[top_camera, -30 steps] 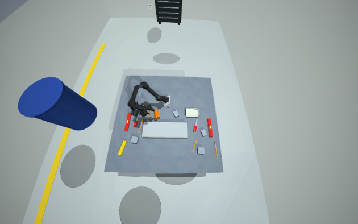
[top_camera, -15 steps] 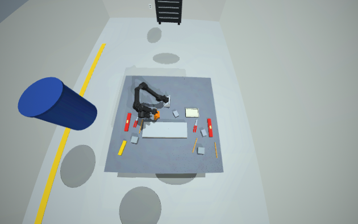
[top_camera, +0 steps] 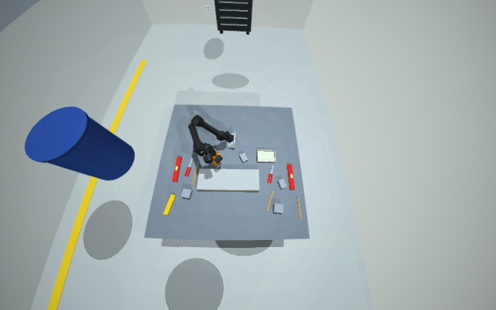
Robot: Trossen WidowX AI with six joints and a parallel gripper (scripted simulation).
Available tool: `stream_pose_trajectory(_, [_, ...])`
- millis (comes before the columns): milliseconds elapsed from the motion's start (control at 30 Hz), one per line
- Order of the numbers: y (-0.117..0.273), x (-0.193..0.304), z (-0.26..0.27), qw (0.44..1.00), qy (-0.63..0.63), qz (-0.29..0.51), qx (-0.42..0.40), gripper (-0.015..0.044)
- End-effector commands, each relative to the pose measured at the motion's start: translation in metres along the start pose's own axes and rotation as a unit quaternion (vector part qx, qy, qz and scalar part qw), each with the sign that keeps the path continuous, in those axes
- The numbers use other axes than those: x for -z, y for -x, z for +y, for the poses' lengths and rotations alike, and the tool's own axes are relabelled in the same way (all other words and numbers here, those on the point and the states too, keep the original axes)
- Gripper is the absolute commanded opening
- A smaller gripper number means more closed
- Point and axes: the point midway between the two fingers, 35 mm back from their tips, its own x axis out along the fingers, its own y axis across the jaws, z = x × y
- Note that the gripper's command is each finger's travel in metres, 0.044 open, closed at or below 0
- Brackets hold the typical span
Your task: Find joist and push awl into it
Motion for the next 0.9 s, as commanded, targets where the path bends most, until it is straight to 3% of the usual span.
stream_pose_trajectory(0, [-0.0216, 0.0167, 0.0096, 0.951, -0.252, -0.178, 0.032, 0.044])
stream_pose_trajectory(867, [-0.0258, 0.0165, 0.0107, 0.935, -0.296, -0.196, 0.019, 0.044])
